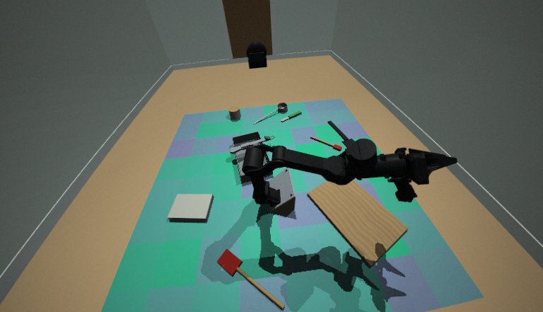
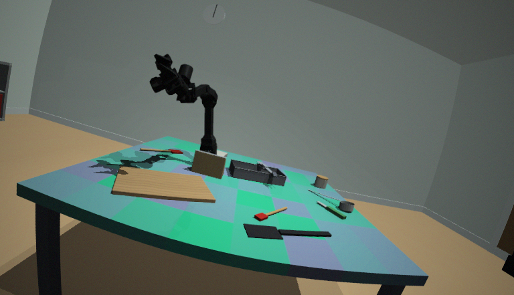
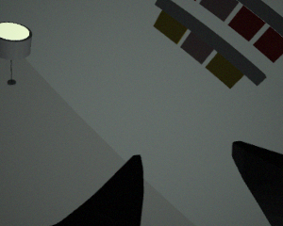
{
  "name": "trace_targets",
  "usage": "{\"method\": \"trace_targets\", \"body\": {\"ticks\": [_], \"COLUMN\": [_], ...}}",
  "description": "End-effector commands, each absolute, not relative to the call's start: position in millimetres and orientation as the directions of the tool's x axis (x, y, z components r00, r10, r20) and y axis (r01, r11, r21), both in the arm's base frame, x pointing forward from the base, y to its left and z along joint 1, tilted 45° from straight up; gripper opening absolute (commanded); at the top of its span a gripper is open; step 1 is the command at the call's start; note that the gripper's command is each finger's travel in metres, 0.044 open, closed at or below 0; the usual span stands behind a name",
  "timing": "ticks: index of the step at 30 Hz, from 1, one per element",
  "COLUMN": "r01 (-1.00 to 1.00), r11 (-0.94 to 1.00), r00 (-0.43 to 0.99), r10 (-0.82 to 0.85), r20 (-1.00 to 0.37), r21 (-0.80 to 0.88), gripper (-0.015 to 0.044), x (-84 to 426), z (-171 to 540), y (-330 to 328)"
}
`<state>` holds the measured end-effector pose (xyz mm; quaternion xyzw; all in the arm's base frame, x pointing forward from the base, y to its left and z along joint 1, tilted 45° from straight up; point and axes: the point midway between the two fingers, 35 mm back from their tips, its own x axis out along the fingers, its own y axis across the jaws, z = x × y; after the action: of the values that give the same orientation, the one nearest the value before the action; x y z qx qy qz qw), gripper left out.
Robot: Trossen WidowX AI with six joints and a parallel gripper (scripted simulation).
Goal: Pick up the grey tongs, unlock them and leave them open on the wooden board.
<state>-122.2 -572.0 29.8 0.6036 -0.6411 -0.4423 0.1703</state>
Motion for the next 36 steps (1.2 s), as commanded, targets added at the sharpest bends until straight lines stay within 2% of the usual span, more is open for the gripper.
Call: {"method": "trace_targets", "body": {"ticks": [1,10,21,29,36], "r01": [-0.564,-0.314,0.113,0.437,0.673], "r11": [-0.283,-0.586,-0.753,-0.7,-0.549], "r00": [-0.046,0.309,0.643,0.74,0.7], "r10": [-0.927,-0.807,-0.443,-0.078,0.256], "r20": [-0.372,-0.503,-0.625,-0.668,-0.666], "r21": [0.775,0.747,0.649,0.566,0.496], "gripper": [0.026,0.026,0.026,0.026,0.026], "x": [-50.1,105.3,260.0,329.1,350.1], "z": [36.6,43.1,54.7,68.0,83.8], "y": [-570.9,-528.1,-405.6,-279.5,-158.2]}}
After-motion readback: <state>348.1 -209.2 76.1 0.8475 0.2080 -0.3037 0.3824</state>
